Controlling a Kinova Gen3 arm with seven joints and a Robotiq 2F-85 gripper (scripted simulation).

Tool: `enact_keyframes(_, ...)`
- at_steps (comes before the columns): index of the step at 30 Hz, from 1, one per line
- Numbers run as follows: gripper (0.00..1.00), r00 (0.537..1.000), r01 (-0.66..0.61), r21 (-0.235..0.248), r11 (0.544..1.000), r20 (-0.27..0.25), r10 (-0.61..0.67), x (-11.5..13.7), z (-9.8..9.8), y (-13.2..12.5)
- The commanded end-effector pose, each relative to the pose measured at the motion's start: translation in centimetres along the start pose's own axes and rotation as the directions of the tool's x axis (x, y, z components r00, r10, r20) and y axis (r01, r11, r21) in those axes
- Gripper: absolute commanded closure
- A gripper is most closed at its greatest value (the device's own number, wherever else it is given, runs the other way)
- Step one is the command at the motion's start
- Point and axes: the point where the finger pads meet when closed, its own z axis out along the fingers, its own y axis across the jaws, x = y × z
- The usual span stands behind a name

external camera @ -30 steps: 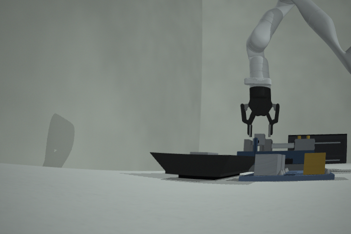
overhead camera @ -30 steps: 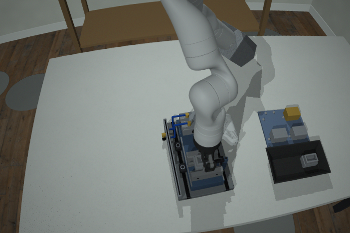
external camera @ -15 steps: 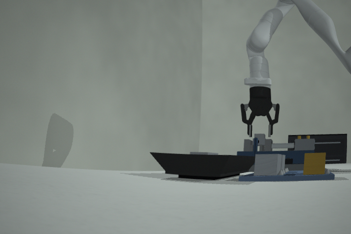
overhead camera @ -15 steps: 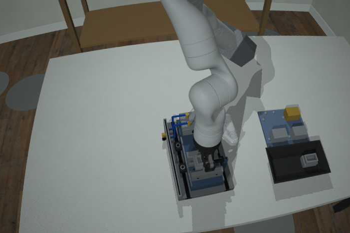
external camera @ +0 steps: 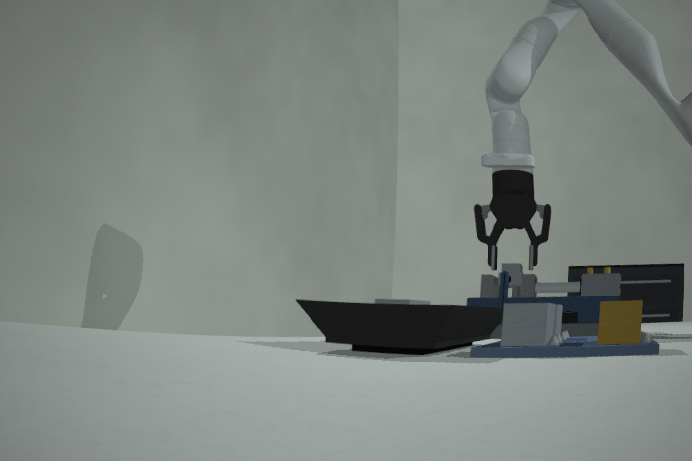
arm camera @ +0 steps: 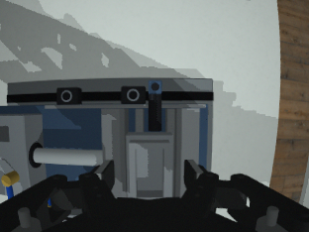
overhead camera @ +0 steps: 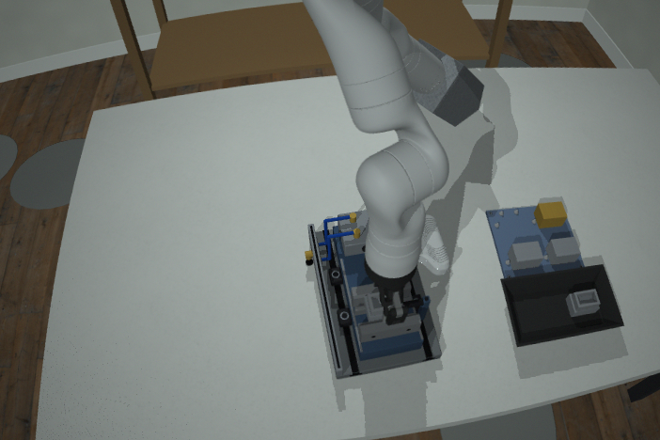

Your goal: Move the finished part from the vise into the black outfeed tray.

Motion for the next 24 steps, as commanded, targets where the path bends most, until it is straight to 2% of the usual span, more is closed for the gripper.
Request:
enact_keyframes(1, 0.33, 1.0, 0.0, -0.001, 1.0, 0.0, 0.0, 0.02, -0.03, 0.04)
enact_keyframes(5, 0.33, 1.0, 0.0, -0.001, 1.0, 0.0, 0.0, 0.02, -0.03, 0.04)
enact_keyframes(6, 1.0, 1.0, 0.0, -0.001, 1.0, 0.0, 0.0, 0.02, -0.03, 0.04)
enact_keyframes(24, 1.0, 1.0, 0.0, -0.001, 1.0, 0.0, 0.0, 0.02, -0.03, 0.04)
